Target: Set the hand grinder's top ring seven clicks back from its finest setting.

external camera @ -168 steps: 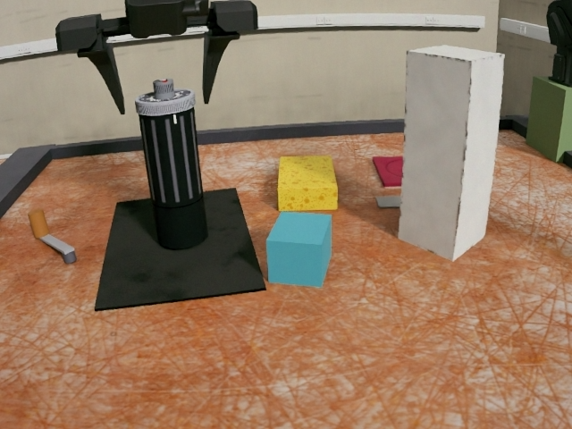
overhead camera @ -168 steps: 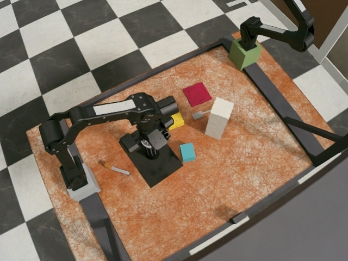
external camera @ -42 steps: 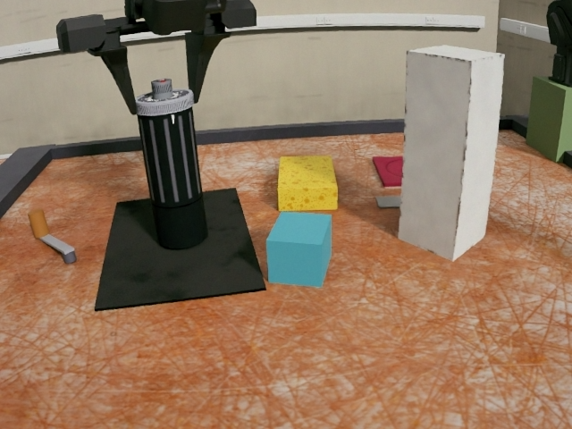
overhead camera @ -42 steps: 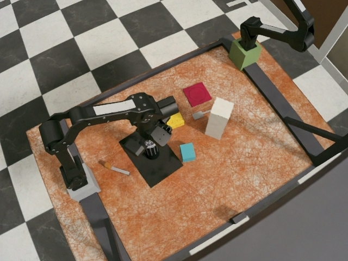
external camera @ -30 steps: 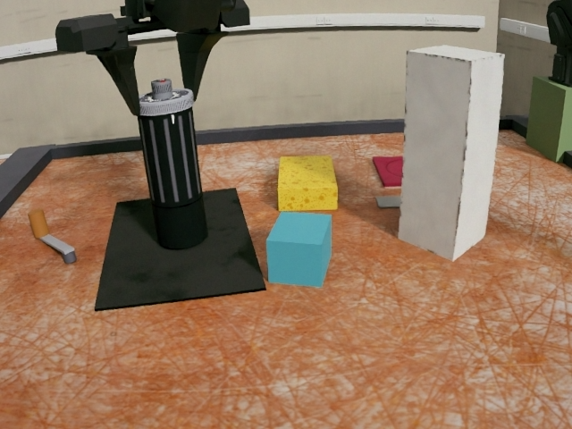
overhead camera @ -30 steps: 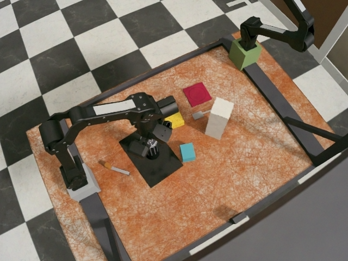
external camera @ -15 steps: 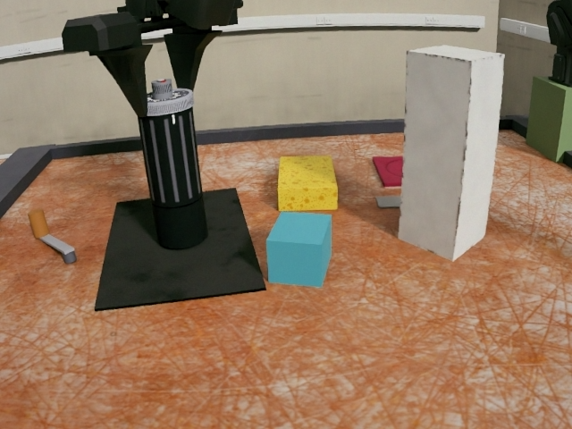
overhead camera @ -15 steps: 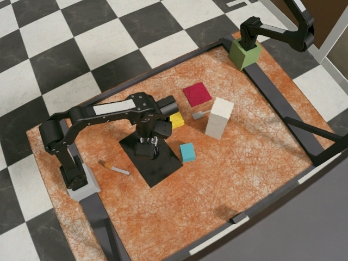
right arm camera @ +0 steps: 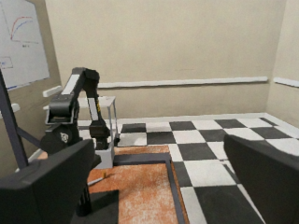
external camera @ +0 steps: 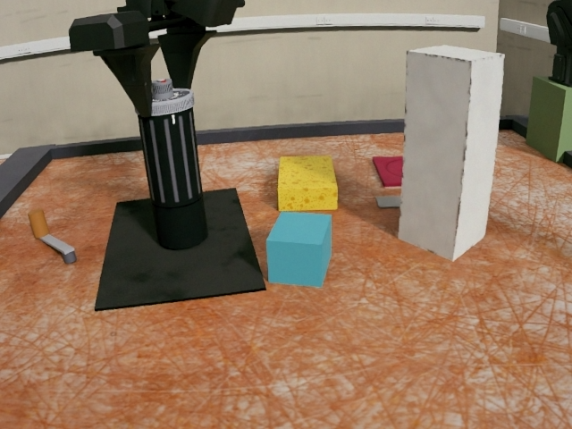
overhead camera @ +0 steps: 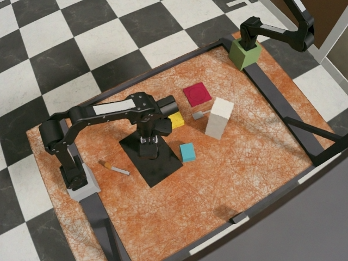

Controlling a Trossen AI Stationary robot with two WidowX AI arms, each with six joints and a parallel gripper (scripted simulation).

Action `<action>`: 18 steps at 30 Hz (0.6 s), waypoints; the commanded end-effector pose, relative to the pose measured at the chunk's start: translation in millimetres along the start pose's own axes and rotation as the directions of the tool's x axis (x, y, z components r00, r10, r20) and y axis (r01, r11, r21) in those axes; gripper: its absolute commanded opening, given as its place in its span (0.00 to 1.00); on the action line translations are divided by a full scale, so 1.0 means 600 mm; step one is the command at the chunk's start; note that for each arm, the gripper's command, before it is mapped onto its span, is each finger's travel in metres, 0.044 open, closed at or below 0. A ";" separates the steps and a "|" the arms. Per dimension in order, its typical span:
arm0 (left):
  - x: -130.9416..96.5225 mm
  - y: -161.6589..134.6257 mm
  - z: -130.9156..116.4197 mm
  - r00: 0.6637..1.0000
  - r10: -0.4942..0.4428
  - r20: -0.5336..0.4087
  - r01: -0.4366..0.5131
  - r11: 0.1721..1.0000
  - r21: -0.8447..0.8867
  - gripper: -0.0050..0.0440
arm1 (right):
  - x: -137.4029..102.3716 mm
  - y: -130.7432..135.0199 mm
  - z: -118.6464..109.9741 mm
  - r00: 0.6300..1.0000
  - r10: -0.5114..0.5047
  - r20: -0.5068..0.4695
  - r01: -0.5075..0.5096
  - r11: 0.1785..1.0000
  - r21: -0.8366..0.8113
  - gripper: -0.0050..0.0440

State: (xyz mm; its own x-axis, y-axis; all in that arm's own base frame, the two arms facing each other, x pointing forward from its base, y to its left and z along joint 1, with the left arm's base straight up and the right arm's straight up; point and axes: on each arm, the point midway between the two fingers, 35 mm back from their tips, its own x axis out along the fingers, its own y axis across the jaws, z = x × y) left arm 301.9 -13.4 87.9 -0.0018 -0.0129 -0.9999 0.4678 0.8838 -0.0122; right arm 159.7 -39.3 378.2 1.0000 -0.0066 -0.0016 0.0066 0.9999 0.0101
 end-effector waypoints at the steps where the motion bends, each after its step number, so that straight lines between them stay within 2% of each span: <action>1: -0.013 0.004 0.003 1.000 0.013 0.027 -0.013 1.000 -0.008 0.71 | 0.000 0.001 0.006 1.000 0.003 0.002 -0.003 1.000 -0.006 0.92; 4: -0.013 0.004 0.003 1.000 0.013 0.027 -0.013 1.000 -0.008 0.71 | 0.000 0.001 0.006 1.000 0.003 0.002 -0.003 1.000 -0.006 0.92; 8: -0.013 0.004 0.005 1.000 0.014 0.027 -0.014 1.000 -0.002 0.90 | 0.000 0.001 0.006 1.000 0.003 0.002 -0.003 1.000 -0.006 0.92; 10: -0.013 0.003 0.005 1.000 0.014 0.027 -0.015 1.000 0.018 0.92 | 0.000 0.001 0.006 1.000 0.003 0.002 -0.003 1.000 -0.006 0.92; 14: -0.015 0.004 0.006 0.999 0.019 0.026 -0.026 0.948 0.318 0.92 | 0.000 0.001 0.006 1.000 0.003 0.002 -0.003 1.000 -0.006 0.92; 17: -0.016 0.004 0.007 0.999 0.019 0.027 -0.030 0.878 0.477 0.92 | 0.000 0.001 0.006 1.000 0.003 0.002 -0.003 1.000 -0.006 0.92; 18: -0.016 0.004 0.007 0.999 0.019 0.027 -0.030 0.878 0.477 0.92 | 0.000 0.001 0.006 1.000 0.003 0.002 -0.003 1.000 -0.006 0.92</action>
State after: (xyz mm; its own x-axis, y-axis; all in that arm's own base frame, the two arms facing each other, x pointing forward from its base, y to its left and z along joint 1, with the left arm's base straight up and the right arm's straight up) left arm 301.5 -11.4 87.5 -0.0036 -0.0029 -1.0000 0.7574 0.6530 -0.0047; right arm 159.7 -39.3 378.2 1.0000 -0.0066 -0.0016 0.0066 0.9999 0.0101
